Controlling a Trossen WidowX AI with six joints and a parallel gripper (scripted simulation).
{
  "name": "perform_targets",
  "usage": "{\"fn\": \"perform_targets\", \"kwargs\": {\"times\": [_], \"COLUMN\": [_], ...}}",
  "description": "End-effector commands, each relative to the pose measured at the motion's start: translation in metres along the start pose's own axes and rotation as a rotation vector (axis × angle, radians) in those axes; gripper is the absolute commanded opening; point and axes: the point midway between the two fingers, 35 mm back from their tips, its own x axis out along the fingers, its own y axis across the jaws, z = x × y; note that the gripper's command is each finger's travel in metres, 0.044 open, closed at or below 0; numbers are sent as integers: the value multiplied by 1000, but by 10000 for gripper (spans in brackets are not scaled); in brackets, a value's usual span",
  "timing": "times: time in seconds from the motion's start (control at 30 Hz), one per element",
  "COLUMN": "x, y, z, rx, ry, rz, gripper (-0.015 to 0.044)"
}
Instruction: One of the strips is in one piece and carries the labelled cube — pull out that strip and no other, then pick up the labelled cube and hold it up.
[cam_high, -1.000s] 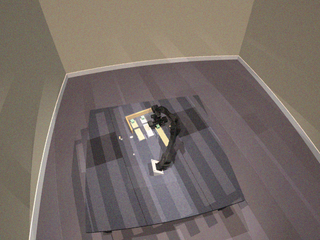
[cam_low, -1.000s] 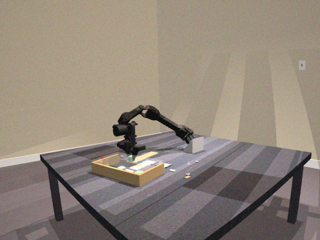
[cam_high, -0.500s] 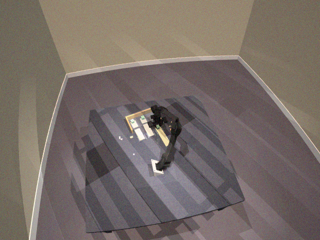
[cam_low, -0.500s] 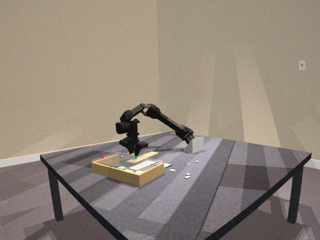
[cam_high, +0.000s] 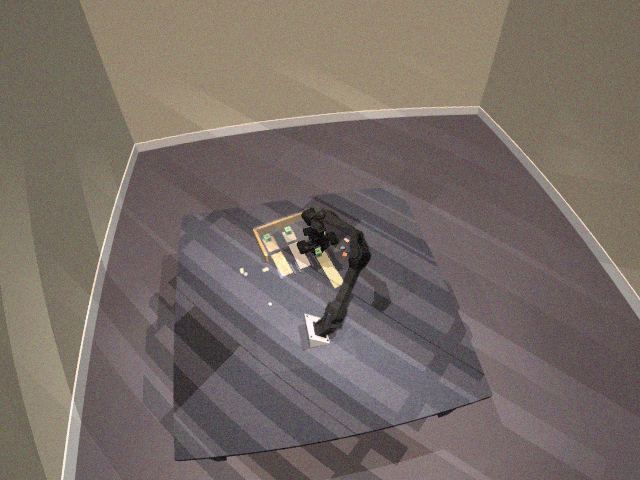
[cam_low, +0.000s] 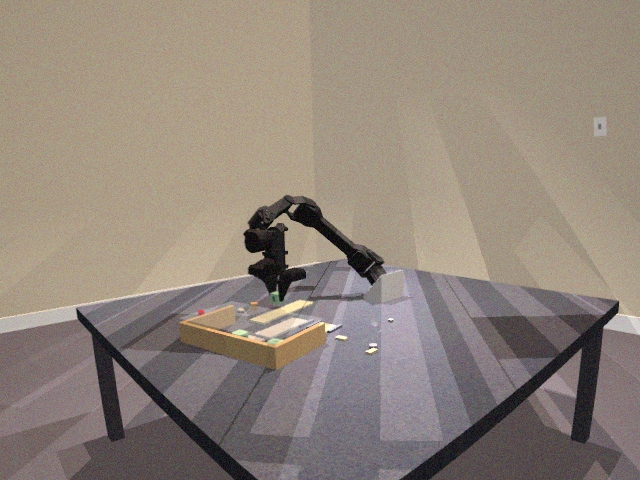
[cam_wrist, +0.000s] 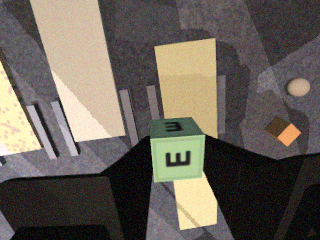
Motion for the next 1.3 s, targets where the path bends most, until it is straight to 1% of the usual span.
{"fn": "perform_targets", "kwargs": {"times": [0.0,0.77,0.9,1.13,1.27], "x": [-2,0,-1,-33,-36], "y": [5,33,33,33,33], "z": [-12,-88,-91,-90,-91], "rx": [2,-1,-1,-1,-1], "ry": [3,6,6,6,6], "rz": [3,4,4,5,5], "gripper": [0,0,0,0,0]}}
